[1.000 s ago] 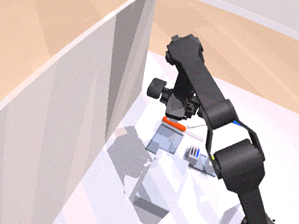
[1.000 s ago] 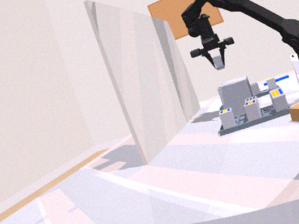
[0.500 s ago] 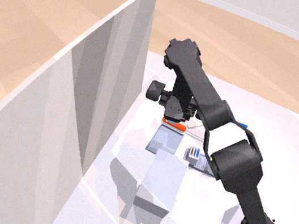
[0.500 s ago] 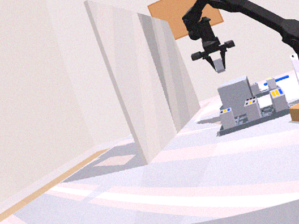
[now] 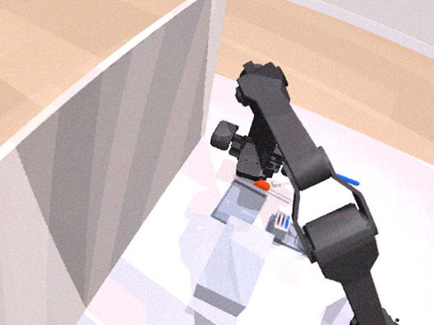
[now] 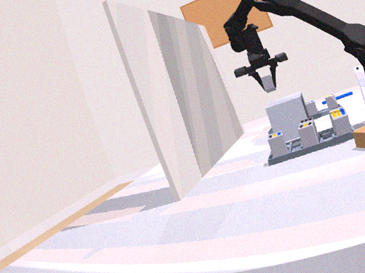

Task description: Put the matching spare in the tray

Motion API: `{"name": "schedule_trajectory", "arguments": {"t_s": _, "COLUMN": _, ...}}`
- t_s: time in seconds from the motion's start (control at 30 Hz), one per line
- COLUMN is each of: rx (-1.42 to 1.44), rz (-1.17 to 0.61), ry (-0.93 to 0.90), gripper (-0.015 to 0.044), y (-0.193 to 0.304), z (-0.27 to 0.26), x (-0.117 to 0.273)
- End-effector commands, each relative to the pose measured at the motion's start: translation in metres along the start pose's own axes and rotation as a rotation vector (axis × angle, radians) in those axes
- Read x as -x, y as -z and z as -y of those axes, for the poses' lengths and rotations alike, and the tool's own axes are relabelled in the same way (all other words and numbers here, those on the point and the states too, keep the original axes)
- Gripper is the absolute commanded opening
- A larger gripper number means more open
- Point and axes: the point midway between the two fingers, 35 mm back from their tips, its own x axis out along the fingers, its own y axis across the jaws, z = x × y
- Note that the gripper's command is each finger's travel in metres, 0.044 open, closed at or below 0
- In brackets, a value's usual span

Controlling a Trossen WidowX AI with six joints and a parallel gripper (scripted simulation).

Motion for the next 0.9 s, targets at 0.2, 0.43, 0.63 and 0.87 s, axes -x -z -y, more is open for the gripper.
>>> {"name": "schedule_trajectory", "arguments": {"t_s": 0.2, "rx": -0.007, "rz": 0.008, "ry": 0.0, "gripper": 0.0, "y": 0.0, "z": 0.0, "x": -0.011}}
{"name": "schedule_trajectory", "arguments": {"t_s": 0.43, "rx": -0.007, "rz": 0.008, "ry": 0.0, "gripper": 0.0, "y": 0.0, "z": 0.0, "x": -0.016}}
{"name": "schedule_trajectory", "arguments": {"t_s": 0.63, "rx": -0.007, "rz": 0.008, "ry": 0.001, "gripper": 0.0, "y": 0.0, "z": 0.0, "x": -0.021}}
{"name": "schedule_trajectory", "arguments": {"t_s": 0.87, "rx": -0.007, "rz": 0.008, "ry": 0.001, "gripper": 0.0, "y": 0.0, "z": 0.001, "x": -0.027}}
